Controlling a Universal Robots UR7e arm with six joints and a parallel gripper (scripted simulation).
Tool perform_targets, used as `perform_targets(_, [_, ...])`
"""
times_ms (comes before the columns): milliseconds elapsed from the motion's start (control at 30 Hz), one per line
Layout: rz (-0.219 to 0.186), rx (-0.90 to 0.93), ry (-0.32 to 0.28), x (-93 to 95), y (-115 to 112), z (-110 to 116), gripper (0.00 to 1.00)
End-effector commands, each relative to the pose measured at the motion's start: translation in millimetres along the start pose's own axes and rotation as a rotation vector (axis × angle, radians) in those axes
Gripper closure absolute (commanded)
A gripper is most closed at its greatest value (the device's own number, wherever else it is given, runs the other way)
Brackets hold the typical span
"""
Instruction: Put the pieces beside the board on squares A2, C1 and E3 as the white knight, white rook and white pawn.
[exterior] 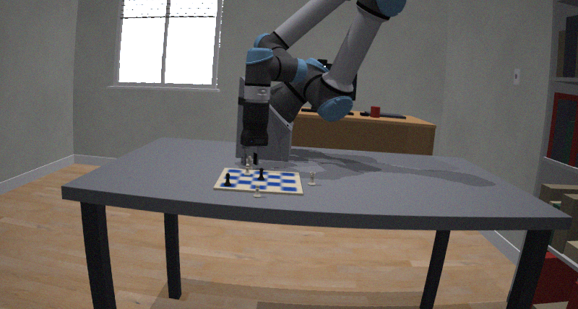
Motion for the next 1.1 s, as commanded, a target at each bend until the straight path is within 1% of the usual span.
perform_targets(0, [0.002,0.002,0.000,0.9,1.3,-0.7,0.27])
perform_targets(167, [0.002,0.002,0.000,0.9,1.3,-0.7,0.27])
perform_targets(200, [0.002,0.002,0.000,0.9,1.3,-0.7,1.00])
perform_targets(1067, [0.002,0.002,0.000,0.9,1.3,-0.7,1.00])
Point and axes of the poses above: the point where the finger pads meet when closed, its own x axis out along the fingers, its own y axis across the jaws, z = x × y, the point moved 2 cm from there along -x, back along the fingers, and after that the axes turned 12 degrees about x, right-handed, at the moved point
